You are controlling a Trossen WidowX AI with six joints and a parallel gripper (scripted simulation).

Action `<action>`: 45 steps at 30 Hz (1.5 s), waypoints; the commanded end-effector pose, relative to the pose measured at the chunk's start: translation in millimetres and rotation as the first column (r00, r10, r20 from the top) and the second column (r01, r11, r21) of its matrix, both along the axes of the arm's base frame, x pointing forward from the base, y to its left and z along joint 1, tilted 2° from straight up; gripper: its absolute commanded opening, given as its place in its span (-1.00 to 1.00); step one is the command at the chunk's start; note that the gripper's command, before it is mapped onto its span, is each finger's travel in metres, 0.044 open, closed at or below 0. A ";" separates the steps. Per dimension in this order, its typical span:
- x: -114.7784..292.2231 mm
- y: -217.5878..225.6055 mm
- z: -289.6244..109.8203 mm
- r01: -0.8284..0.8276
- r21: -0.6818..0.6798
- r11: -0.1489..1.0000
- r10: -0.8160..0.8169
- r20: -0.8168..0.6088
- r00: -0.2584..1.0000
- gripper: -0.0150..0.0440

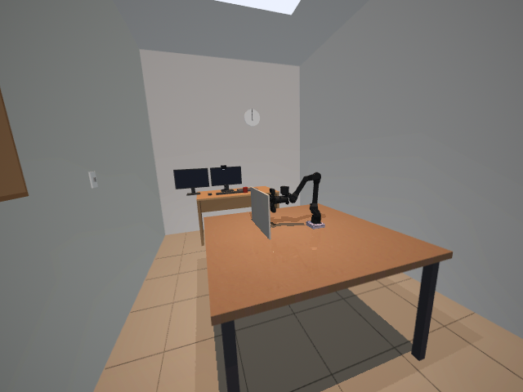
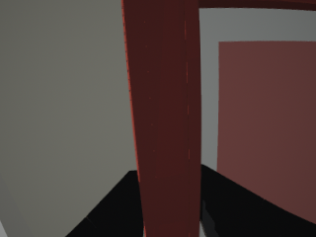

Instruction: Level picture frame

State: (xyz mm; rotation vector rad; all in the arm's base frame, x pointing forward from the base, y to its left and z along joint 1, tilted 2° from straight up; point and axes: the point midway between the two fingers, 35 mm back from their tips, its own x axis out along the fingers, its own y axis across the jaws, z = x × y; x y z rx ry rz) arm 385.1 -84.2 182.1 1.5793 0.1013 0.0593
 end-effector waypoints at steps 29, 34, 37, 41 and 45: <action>-102.2 -18.5 5.1 0.012 0.148 0.989 -0.010 -0.016 1.000 0.39; -142.2 -33.6 20.1 0.016 0.211 0.977 -0.008 -0.038 0.999 0.39; -167.1 -35.1 29.3 0.018 0.253 0.967 -0.007 -0.042 0.999 0.39; -192.9 -30.3 39.4 0.017 0.299 0.954 -0.007 -0.037 0.999 0.39; -194.1 -29.9 39.8 0.017 0.302 0.953 -0.007 -0.036 0.999 0.39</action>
